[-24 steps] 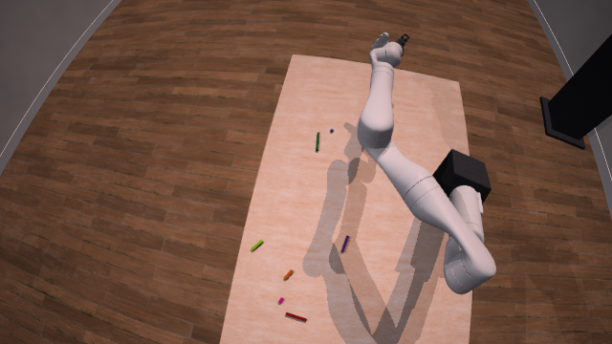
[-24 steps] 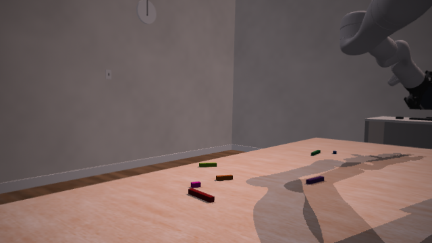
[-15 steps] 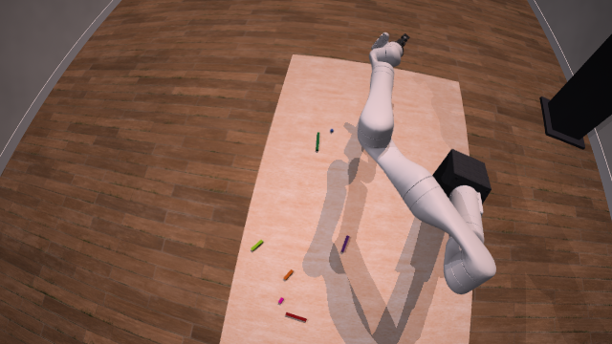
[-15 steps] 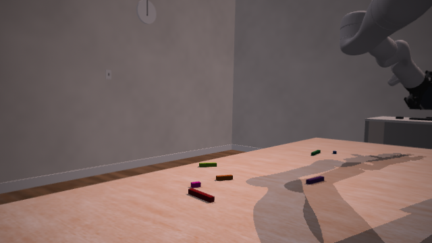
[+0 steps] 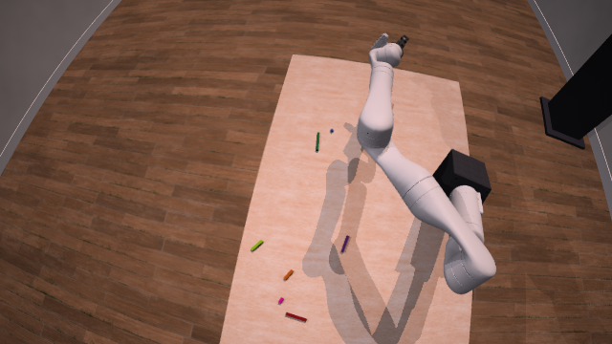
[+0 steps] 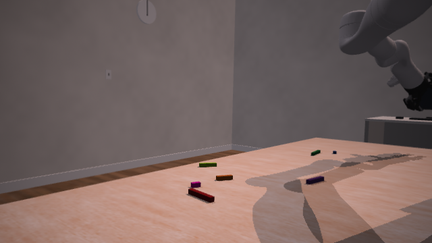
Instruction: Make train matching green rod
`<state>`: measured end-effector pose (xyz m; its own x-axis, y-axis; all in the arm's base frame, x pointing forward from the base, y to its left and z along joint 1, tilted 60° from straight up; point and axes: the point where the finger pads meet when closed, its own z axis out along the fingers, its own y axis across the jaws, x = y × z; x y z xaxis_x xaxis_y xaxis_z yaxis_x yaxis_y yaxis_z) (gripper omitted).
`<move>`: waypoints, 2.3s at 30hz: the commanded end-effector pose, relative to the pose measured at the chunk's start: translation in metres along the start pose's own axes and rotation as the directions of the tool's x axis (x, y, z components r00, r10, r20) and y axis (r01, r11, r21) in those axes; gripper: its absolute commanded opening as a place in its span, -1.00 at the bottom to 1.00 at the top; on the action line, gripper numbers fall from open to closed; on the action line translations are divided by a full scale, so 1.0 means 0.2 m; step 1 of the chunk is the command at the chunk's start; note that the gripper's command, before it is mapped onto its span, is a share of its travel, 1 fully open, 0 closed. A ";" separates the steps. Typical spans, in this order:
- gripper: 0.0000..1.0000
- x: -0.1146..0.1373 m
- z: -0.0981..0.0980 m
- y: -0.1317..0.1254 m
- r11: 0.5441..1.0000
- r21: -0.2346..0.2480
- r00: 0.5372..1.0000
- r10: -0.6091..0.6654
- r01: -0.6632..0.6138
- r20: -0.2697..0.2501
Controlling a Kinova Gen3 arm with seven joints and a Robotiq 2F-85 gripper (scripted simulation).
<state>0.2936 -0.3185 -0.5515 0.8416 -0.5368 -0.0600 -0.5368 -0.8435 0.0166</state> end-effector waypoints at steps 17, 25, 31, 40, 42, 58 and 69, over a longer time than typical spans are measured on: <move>1.00 -0.07 -0.51 -0.87 0.839 0.502 0.964 -0.264 0.210 0.038; 1.00 -0.06 -0.85 -1.22 0.665 0.679 0.927 -0.371 0.313 -0.064; 1.00 -0.05 -1.09 -1.41 0.536 0.757 0.897 -0.416 0.375 -0.150; 1.00 -0.04 -1.40 -1.61 0.368 0.817 0.856 -0.443 0.445 -0.267; 1.00 -0.04 -1.41 -1.61 0.364 0.817 0.855 -0.443 0.446 -0.270; 1.00 -0.04 -1.41 -1.61 0.364 0.816 0.854 -0.443 0.449 -0.272; 1.00 -0.04 -1.41 -1.61 0.364 0.816 0.854 -0.443 0.449 -0.272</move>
<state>0.4777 -0.0481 -0.2779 0.9741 -0.0918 0.2065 0.1260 -0.5377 -0.8337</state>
